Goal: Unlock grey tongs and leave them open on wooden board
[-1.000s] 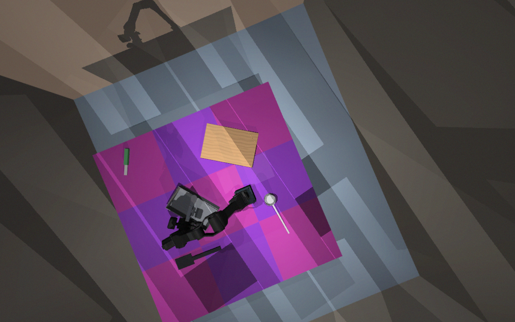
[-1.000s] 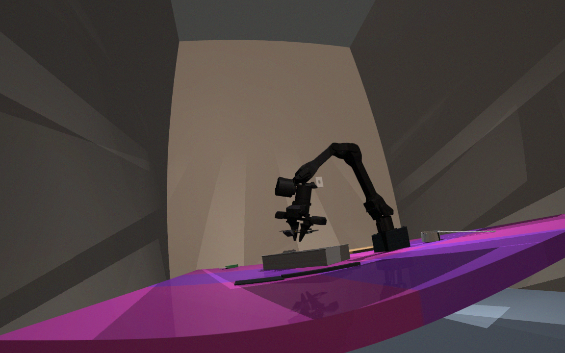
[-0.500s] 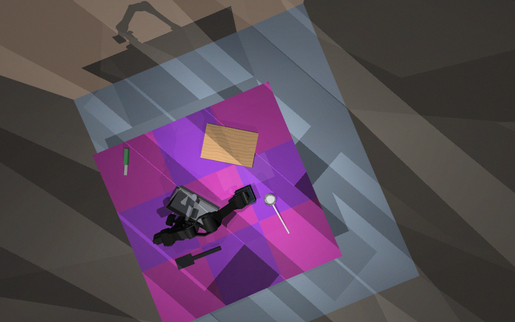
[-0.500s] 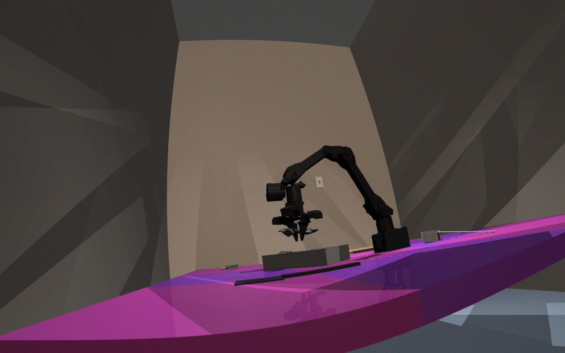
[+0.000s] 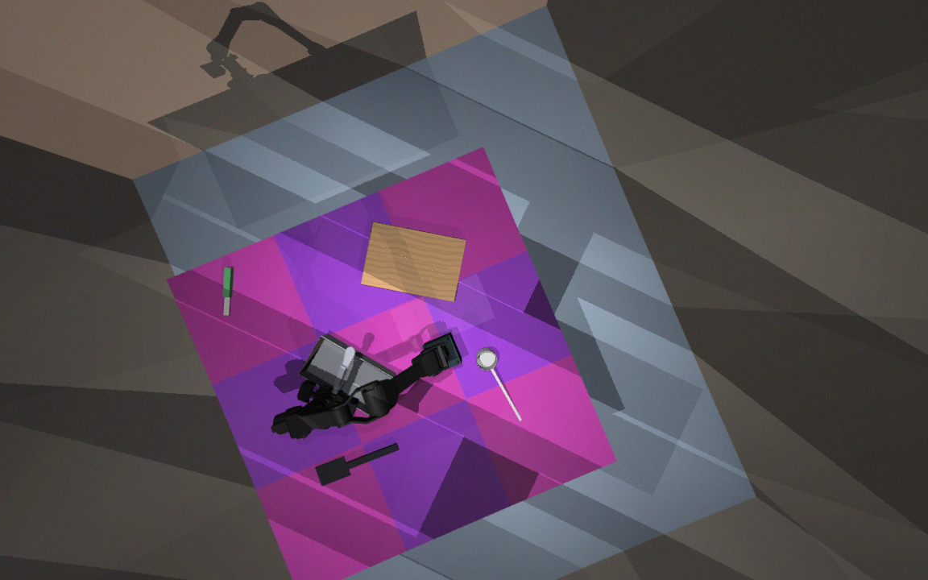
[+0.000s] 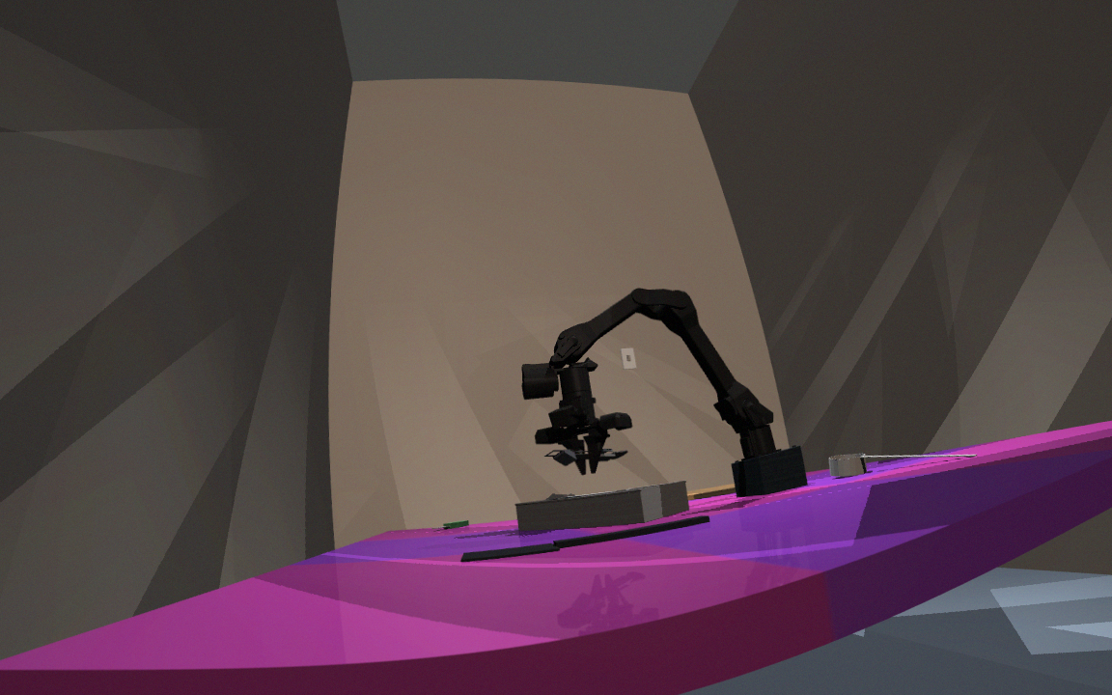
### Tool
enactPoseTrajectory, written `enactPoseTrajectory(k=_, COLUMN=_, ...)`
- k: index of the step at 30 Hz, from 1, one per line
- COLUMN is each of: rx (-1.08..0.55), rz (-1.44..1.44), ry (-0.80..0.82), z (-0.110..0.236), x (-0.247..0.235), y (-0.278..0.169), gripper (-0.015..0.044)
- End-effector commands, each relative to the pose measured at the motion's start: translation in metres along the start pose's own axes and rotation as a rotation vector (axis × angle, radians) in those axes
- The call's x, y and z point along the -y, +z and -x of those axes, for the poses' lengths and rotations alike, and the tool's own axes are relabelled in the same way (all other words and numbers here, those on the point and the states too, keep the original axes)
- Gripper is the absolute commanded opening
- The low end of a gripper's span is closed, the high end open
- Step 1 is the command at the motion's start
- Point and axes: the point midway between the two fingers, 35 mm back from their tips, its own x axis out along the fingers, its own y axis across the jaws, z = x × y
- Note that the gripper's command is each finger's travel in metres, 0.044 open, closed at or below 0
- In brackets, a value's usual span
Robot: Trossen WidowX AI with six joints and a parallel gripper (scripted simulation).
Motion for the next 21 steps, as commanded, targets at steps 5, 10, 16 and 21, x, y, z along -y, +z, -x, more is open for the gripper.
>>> enactPoseTrajectory(k=5, rx=-0.001, rz=-0.112, ry=-0.003, z=0.005, x=0.026, y=-0.033, gripper=-0.015)
enactPoseTrajectory(k=10, rx=-0.006, rz=-0.184, ry=-0.005, z=0.008, x=0.042, y=-0.059, gripper=-0.015)
enactPoseTrajectory(k=16, rx=-0.006, rz=-0.28, ry=-0.006, z=0.011, x=0.06, y=-0.092, gripper=-0.015)
enactPoseTrajectory(k=21, rx=-0.005, rz=-0.354, ry=-0.005, z=0.015, x=0.071, y=-0.12, gripper=-0.015)
